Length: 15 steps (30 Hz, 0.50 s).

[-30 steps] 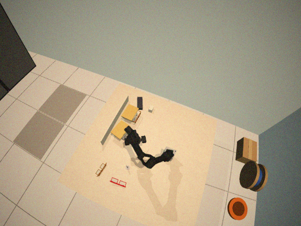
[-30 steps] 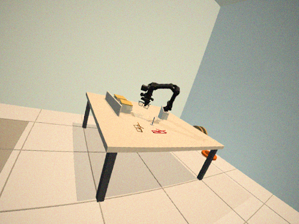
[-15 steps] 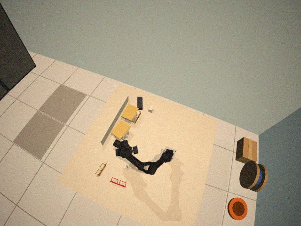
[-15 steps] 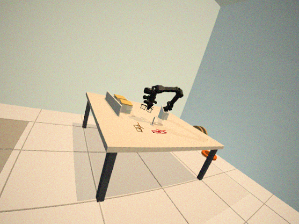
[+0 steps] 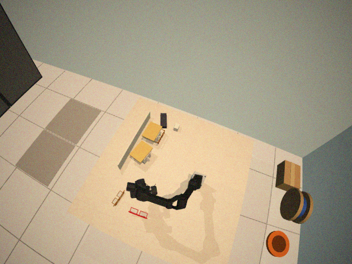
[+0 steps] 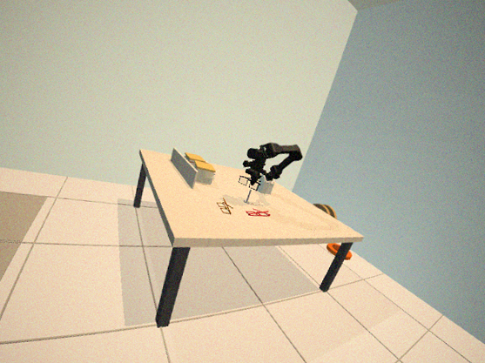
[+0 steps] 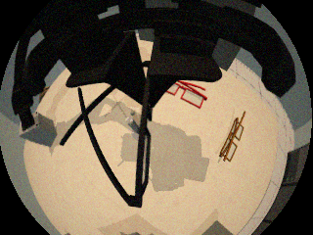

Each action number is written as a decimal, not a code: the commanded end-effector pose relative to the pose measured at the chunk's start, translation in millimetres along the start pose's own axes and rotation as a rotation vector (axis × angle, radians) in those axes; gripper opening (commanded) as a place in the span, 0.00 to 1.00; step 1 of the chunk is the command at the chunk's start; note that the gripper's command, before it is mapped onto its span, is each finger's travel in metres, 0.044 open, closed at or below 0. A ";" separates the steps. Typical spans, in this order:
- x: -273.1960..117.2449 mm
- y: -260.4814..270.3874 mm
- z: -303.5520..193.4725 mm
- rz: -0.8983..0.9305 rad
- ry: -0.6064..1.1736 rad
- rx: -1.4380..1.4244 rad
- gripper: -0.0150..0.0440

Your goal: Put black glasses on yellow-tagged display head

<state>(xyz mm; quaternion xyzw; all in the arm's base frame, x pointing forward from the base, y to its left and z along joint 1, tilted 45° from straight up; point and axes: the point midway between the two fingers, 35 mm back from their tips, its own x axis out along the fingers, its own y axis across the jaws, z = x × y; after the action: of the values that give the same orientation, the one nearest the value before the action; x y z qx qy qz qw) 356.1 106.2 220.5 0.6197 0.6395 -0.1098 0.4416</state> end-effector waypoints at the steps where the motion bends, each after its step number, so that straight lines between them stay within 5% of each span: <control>1: -1.9 1.4 -5.4 0.004 0.002 0.011 0.25; 15: 53.7 2.1 -5.9 0.006 0.005 0.010 0.25</control>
<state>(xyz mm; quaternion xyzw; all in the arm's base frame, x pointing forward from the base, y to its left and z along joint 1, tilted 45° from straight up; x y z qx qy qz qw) 362.7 136.2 200.0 0.6240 0.6374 -0.1075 0.4391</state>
